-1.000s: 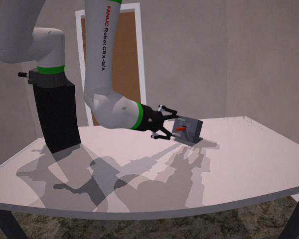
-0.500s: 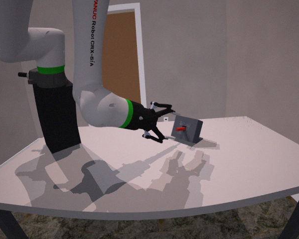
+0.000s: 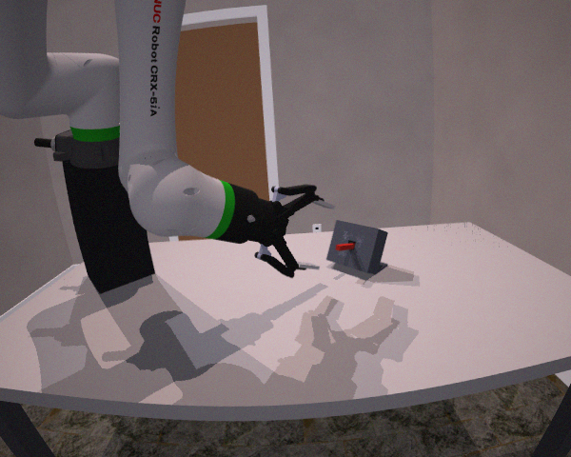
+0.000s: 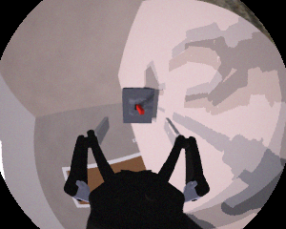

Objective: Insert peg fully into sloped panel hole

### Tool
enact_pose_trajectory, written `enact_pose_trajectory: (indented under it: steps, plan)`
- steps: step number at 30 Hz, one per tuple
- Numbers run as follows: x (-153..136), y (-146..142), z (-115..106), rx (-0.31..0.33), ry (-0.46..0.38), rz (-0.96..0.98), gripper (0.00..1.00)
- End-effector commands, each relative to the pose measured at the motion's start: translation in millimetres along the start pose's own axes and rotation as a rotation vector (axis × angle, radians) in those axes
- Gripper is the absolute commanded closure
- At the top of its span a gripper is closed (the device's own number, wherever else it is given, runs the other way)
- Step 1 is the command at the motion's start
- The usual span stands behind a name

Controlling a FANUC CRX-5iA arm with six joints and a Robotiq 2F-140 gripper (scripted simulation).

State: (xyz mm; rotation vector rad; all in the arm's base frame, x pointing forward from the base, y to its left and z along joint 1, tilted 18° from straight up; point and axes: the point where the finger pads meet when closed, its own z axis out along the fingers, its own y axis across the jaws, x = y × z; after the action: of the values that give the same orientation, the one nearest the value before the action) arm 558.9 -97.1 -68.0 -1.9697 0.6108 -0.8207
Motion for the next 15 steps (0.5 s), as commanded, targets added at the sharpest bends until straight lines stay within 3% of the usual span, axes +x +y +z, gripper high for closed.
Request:
enact_pose_trajectory:
  steps: [1,5,15]
  plan:
    - [0.2,-3.1,-7.0,0.000,0.000,0.000,0.07]
    - [0.2,-3.9,-8.8,0.000,0.000,0.000,0.00]
    - [0.2,-3.9,-8.8,0.000,0.000,0.000,0.00]
